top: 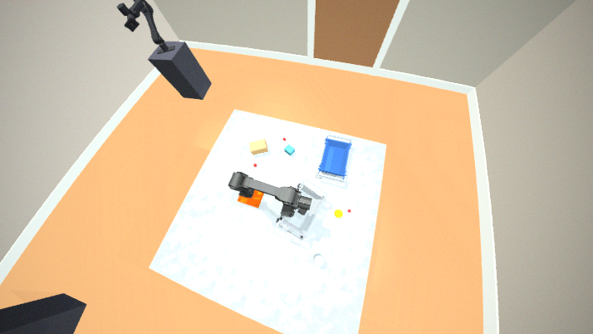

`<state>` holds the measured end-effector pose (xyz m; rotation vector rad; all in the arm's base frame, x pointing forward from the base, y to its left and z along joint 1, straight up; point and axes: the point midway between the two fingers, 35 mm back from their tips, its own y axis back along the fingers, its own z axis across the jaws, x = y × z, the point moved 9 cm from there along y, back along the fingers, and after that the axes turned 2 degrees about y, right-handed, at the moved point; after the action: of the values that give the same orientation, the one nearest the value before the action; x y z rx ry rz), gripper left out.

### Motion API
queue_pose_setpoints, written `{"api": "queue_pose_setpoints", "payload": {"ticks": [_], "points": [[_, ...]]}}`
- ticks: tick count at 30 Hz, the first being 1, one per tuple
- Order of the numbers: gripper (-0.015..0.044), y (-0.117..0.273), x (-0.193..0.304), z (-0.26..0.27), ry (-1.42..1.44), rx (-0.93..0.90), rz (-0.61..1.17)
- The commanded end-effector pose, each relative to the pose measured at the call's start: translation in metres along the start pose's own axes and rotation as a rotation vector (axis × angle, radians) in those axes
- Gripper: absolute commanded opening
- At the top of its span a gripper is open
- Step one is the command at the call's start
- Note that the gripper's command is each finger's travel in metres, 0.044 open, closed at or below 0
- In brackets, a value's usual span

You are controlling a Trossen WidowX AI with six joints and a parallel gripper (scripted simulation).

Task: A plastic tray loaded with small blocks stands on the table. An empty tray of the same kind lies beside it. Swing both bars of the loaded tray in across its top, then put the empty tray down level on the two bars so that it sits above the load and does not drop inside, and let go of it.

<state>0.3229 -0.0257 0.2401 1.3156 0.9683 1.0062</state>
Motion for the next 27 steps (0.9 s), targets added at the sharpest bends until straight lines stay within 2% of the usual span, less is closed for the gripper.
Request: {"api": "queue_pose_setpoints", "payload": {"ticks": [1,27], "points": [[0.0000,-0.001,0.000,-0.003,-0.002,-0.004,0.001],[0.0000,-0.016,0.000,-0.014,-0.002,-0.003,0.001]]}}
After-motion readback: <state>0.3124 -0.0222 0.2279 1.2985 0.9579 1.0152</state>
